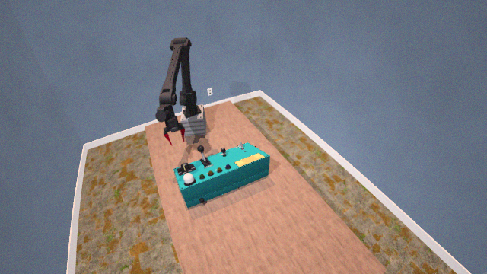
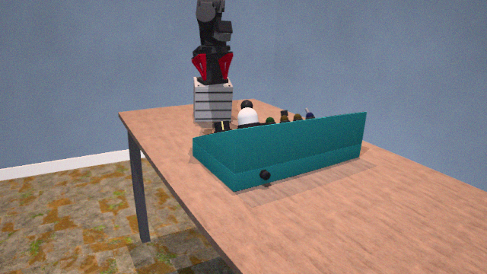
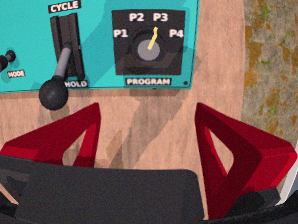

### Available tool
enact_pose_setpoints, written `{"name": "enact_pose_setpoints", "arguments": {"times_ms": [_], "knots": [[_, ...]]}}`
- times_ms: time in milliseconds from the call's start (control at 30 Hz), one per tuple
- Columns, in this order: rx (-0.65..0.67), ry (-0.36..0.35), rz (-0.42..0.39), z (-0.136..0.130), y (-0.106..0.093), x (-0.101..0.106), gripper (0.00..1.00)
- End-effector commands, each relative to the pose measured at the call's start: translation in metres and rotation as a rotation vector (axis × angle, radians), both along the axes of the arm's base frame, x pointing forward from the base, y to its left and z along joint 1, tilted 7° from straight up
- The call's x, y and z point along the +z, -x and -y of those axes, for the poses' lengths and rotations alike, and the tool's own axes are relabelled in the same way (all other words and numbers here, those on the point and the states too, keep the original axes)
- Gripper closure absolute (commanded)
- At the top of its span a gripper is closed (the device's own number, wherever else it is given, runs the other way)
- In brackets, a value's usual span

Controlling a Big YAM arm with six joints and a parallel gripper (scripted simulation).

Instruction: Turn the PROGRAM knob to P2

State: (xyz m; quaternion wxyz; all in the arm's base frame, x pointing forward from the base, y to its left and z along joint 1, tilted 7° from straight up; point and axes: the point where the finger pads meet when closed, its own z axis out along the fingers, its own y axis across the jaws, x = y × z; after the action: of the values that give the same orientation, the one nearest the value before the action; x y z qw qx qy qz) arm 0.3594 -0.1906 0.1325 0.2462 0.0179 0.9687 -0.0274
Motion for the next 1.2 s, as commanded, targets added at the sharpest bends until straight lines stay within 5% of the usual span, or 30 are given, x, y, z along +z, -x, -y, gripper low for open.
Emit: {"name": "enact_pose_setpoints", "arguments": {"times_ms": [0,467,1167], "knots": [[0.008,0.039,0.055,0.012,-0.016,0.026,0.3],[0.01,0.025,0.038,0.008,-0.016,0.011,0.3],[0.003,0.006,0.017,0.003,-0.038,-0.055,0.3]]}}
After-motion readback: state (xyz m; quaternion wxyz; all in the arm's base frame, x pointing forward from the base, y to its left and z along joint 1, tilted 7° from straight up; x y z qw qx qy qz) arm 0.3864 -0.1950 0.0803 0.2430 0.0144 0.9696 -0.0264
